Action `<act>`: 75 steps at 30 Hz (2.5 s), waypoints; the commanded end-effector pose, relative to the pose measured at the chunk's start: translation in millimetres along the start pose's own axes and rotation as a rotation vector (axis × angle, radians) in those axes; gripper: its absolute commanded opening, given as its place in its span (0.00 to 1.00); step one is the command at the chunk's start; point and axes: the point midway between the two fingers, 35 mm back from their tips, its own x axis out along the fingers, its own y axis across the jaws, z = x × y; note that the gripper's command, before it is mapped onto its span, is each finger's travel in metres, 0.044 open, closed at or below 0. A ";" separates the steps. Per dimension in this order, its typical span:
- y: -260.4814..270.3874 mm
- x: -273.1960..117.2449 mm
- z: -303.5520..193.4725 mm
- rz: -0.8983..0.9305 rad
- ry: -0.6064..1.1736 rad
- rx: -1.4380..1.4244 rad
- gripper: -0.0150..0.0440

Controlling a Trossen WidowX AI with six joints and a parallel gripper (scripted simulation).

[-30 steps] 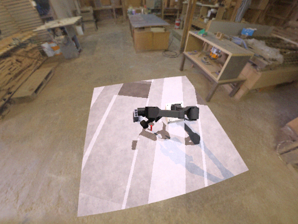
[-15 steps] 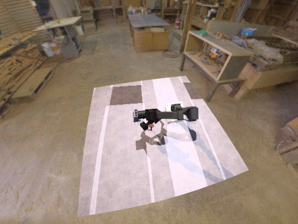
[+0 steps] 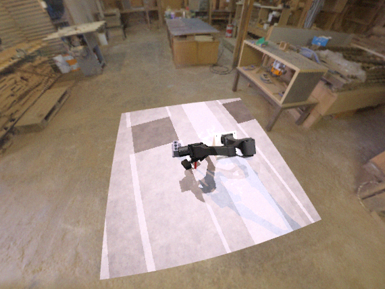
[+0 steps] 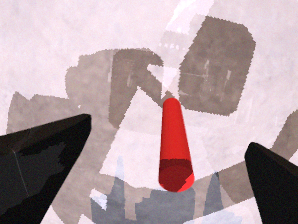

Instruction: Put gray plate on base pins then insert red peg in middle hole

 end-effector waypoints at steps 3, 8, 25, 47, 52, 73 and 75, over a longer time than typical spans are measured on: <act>-1.7 8.2 -0.9 -0.003 0.008 0.008 1.00; -1.7 8.2 -0.9 -0.003 0.008 0.008 0.78; -1.7 8.2 -0.9 -0.003 0.008 0.008 0.25; 1.0 -13.3 3.3 -0.006 -0.001 0.008 0.25; 2.3 -28.5 5.5 -0.007 -0.004 0.008 0.25; 10.4 -65.6 23.5 -0.008 -0.010 0.019 0.25; 12.2 -66.5 29.5 -0.009 -0.012 0.022 0.25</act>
